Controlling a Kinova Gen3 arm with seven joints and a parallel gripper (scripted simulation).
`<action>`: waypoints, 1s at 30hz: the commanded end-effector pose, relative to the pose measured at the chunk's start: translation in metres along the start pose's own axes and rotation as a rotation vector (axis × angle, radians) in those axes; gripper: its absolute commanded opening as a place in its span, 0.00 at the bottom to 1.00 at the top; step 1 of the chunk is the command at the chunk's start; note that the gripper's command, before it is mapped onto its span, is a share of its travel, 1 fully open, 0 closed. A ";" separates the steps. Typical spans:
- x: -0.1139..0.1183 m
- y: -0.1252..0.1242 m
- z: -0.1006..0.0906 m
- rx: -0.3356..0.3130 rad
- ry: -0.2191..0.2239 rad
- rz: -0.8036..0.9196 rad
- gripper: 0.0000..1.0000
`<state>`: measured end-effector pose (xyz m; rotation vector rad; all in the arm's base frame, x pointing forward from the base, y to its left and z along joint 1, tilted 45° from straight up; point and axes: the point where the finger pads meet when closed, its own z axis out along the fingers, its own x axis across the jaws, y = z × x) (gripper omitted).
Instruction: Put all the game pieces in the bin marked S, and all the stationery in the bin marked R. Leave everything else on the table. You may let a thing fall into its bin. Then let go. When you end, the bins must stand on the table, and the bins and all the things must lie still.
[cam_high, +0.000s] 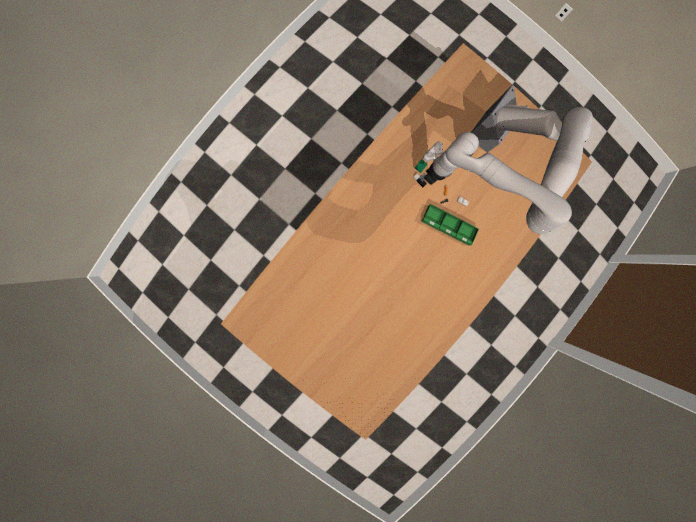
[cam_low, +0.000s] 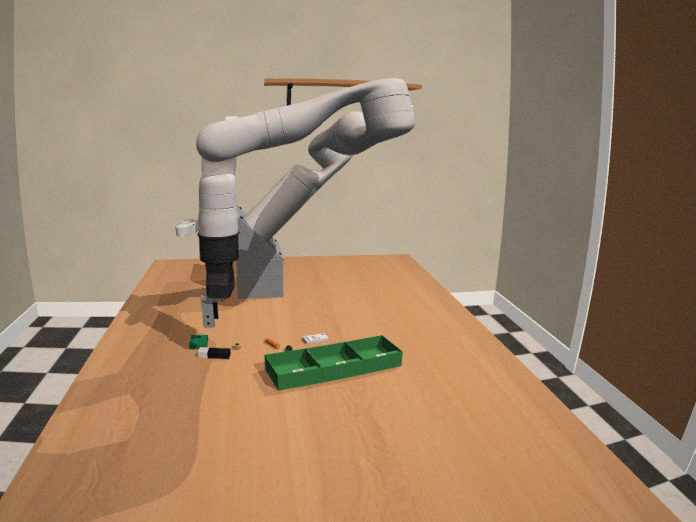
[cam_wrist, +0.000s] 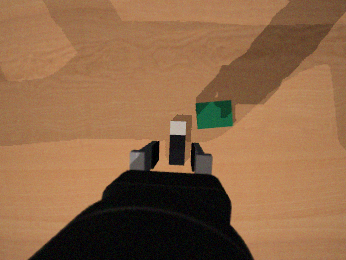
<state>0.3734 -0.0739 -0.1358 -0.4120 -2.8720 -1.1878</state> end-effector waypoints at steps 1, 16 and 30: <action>-0.001 0.000 -0.001 0.001 -0.002 0.000 0.75; 0.000 0.000 0.011 0.001 -0.002 0.000 0.75; 0.003 -0.001 0.060 0.001 -0.002 0.000 0.75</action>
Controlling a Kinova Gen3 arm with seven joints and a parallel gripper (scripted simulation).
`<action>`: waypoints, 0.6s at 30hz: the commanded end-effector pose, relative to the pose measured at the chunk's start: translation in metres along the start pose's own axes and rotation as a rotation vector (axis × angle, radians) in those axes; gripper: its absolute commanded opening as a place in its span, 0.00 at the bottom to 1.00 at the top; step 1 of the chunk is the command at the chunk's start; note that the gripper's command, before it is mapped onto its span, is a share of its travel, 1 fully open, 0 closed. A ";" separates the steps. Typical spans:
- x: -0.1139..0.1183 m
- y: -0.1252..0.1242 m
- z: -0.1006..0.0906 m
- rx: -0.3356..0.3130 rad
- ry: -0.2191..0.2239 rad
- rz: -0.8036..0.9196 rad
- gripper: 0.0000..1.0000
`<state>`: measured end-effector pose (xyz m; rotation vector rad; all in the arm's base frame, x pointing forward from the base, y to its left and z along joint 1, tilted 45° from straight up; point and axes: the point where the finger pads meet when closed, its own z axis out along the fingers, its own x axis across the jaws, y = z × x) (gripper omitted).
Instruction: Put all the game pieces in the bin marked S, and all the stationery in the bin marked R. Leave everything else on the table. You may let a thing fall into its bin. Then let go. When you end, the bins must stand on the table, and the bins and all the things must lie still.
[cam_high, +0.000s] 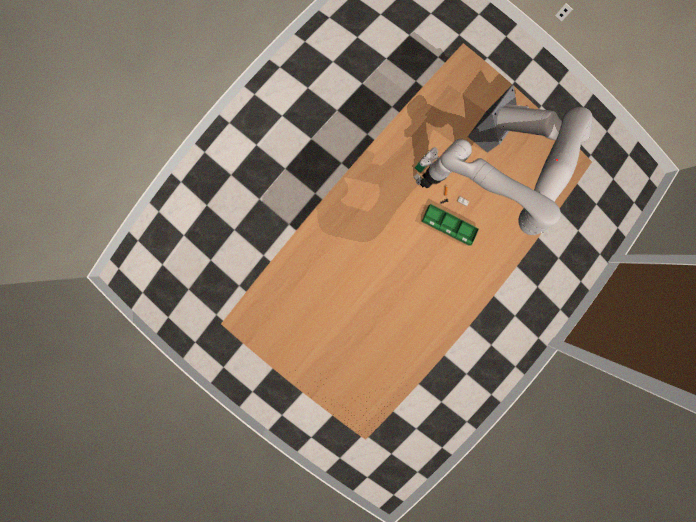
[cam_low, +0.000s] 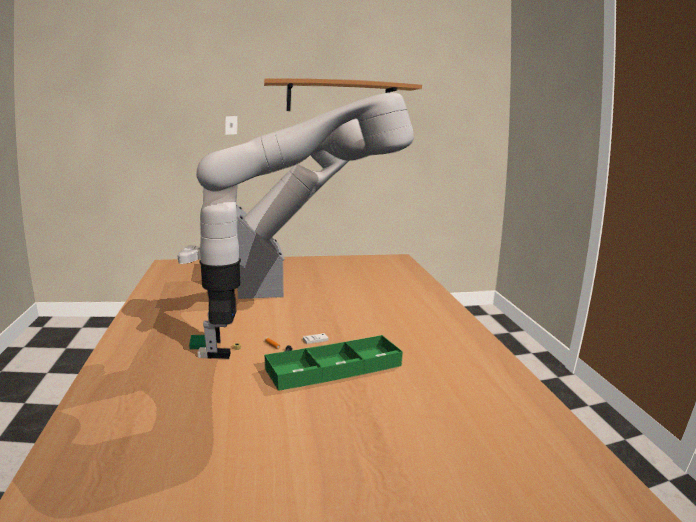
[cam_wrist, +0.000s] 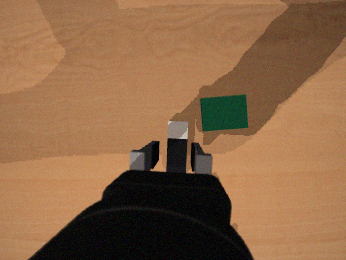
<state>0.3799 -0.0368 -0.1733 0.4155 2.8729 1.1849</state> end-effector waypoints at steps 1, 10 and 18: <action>0.005 -0.001 0.007 0.000 0.011 0.003 0.75; 0.003 -0.001 0.007 0.000 0.011 0.003 0.75; 0.002 -0.001 0.014 0.000 0.011 0.003 0.75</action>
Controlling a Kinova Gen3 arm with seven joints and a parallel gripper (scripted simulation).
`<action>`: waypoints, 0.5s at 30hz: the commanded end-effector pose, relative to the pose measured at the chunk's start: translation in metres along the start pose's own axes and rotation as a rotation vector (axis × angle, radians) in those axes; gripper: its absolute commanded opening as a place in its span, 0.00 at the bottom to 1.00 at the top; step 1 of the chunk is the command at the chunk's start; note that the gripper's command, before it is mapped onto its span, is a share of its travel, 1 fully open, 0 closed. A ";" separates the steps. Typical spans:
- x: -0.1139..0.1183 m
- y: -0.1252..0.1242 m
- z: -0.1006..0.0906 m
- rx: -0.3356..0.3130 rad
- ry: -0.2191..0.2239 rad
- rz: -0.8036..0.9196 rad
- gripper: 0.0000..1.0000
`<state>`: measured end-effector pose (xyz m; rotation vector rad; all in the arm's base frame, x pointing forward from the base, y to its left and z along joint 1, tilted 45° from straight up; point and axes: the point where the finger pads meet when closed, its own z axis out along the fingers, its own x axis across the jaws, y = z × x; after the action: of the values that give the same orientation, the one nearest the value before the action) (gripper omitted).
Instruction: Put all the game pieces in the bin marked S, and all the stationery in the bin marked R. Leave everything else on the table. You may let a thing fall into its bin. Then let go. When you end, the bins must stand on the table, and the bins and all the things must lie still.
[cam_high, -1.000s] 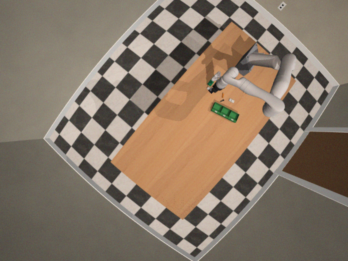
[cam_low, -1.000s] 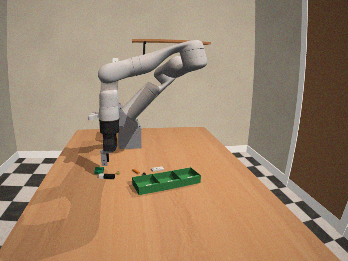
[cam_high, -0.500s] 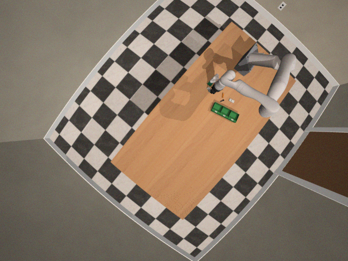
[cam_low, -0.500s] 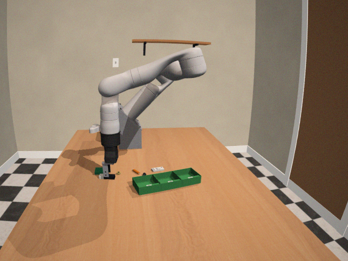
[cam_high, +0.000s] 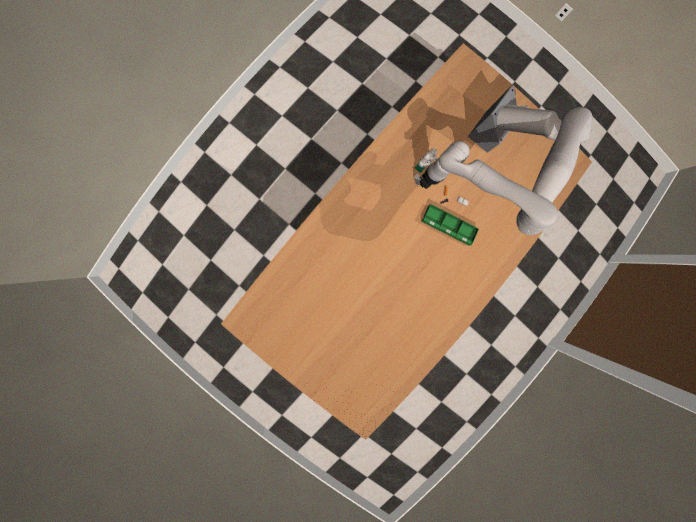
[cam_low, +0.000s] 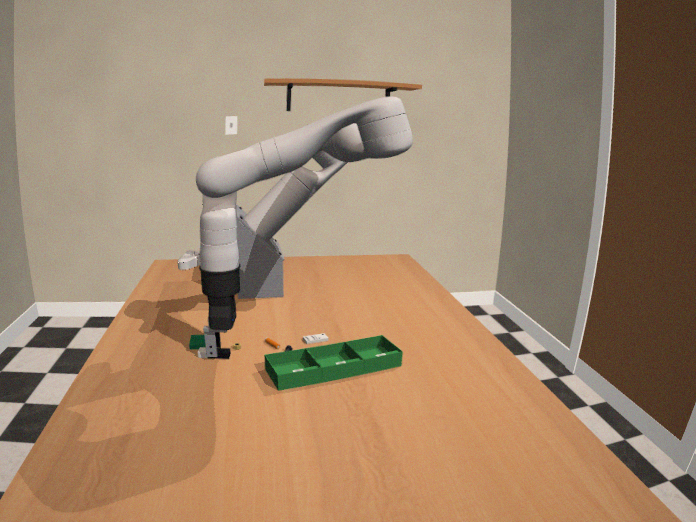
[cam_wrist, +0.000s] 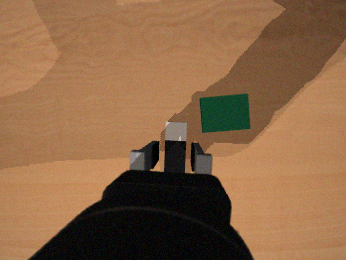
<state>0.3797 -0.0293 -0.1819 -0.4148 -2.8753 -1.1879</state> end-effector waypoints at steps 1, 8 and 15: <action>0.001 0.000 0.004 0.000 0.002 0.000 0.75; 0.001 0.000 0.008 0.000 0.002 0.000 0.75; 0.000 0.000 0.008 0.000 0.002 0.000 0.75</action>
<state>0.3794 -0.0231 -0.1878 -0.4120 -2.8721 -1.1879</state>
